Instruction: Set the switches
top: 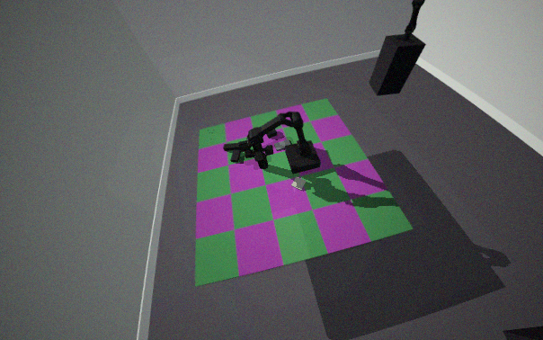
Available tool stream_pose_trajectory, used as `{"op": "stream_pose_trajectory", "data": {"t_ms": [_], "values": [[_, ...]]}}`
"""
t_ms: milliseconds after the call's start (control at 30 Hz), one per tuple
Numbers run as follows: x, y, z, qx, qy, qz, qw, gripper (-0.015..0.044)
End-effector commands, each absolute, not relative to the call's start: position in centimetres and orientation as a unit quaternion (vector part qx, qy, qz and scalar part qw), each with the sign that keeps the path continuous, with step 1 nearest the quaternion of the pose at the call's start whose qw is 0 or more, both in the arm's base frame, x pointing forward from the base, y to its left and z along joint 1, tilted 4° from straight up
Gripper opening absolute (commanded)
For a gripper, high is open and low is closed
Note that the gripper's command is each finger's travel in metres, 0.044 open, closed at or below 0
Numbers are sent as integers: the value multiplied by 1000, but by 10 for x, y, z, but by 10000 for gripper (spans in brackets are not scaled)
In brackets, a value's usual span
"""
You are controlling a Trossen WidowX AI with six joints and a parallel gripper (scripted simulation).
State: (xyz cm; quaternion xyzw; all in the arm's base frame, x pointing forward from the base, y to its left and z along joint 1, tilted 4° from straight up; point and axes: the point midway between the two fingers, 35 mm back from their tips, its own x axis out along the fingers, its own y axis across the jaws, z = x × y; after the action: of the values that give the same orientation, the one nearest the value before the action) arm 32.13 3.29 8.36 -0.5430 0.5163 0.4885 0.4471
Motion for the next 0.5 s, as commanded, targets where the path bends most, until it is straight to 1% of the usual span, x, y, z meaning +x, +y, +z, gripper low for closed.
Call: {"op": "stream_pose_trajectory", "data": {"t_ms": [0, 467], "values": [[320, 40, 82, -536, 511, 496, 453, 338], [320, 51, 82, -527, 504, 505, 461, 338]]}}
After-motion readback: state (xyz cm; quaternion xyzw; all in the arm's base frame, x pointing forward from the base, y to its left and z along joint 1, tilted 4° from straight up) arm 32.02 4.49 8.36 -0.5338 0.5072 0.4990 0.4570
